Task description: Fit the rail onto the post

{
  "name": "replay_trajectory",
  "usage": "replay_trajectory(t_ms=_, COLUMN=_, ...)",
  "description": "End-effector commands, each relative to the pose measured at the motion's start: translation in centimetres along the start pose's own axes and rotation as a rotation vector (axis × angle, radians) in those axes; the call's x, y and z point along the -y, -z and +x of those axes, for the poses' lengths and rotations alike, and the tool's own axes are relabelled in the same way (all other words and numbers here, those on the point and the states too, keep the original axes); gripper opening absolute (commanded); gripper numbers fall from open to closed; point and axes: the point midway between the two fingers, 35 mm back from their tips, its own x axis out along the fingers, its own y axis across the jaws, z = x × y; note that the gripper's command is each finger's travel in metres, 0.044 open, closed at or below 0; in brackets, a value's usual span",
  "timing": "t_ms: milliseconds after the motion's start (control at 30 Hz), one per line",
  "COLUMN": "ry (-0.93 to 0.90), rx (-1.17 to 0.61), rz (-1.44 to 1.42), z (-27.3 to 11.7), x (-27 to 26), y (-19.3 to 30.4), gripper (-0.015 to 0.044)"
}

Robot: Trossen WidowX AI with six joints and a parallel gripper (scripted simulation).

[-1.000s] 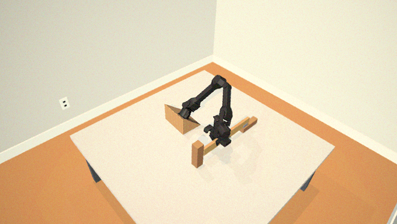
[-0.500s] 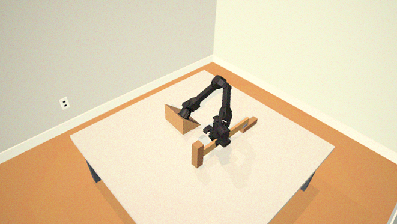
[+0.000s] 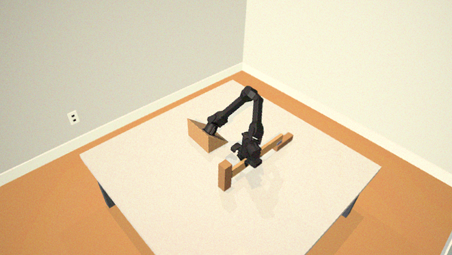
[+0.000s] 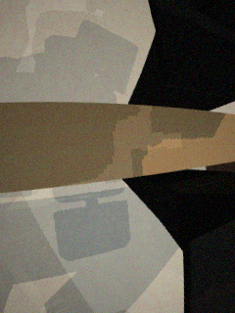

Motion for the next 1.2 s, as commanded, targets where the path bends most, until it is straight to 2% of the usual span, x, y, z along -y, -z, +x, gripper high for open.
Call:
replay_trajectory(t_ms=0, ry=0.007, rx=-0.003, rz=0.001, z=-0.27, x=0.17, y=0.32, gripper=0.0000)
replay_trajectory(t_ms=1167, ry=0.007, rx=-0.003, rz=0.001, z=-0.02, x=0.16, y=0.80, gripper=0.0000)
